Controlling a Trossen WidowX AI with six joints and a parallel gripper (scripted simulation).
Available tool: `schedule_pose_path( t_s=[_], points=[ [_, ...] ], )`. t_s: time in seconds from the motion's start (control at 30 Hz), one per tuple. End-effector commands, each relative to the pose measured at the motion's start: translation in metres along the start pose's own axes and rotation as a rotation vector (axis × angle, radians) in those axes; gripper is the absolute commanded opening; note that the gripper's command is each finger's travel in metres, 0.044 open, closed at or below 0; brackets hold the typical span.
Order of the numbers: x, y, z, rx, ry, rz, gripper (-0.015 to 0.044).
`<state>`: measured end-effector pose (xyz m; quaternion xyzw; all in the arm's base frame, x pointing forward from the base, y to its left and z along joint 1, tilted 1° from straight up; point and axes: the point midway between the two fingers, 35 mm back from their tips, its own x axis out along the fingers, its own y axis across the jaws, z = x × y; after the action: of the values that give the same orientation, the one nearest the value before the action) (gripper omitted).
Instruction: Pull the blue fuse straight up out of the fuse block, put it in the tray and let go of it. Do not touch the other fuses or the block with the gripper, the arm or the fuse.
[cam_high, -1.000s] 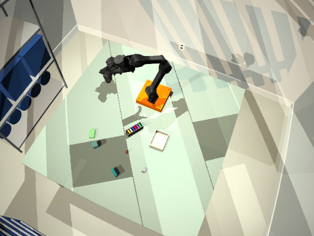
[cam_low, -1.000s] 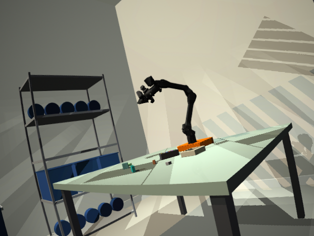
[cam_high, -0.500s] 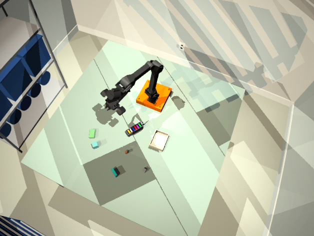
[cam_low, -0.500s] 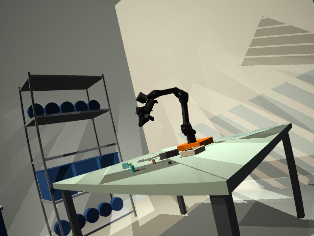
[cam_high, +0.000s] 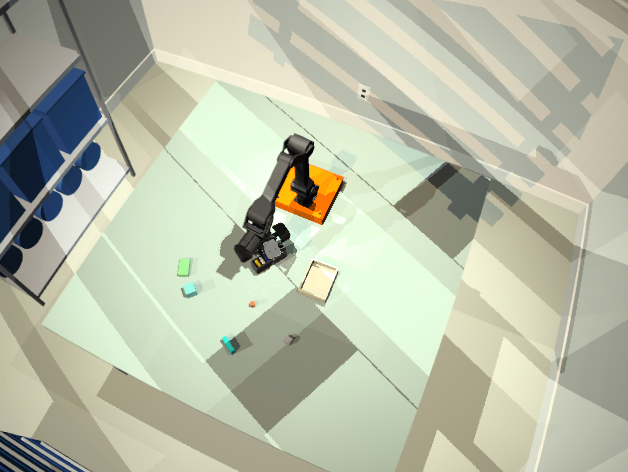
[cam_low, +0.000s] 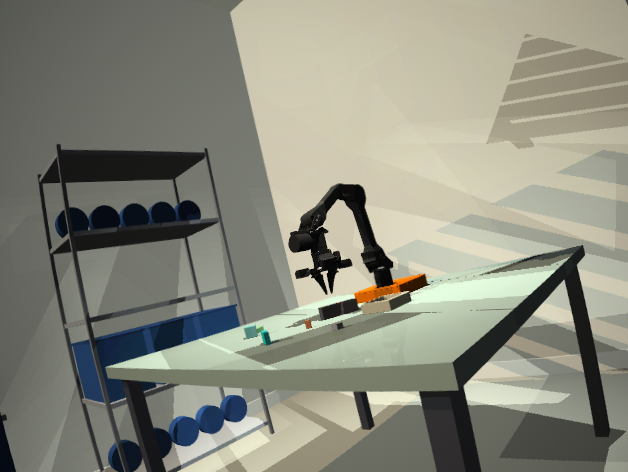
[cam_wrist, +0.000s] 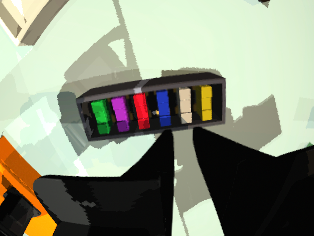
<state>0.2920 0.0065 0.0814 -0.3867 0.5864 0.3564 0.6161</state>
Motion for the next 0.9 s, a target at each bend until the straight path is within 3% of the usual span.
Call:
schedule_pose_path(
  t_s=[0.0, 0.87],
  points=[
    [0.002, 0.003, 0.002, -0.046, -0.007, 0.019, 0.0066],
    [0.024, 0.007, 0.004, -0.046, -0.008, 0.019, 0.0066]
  ],
)
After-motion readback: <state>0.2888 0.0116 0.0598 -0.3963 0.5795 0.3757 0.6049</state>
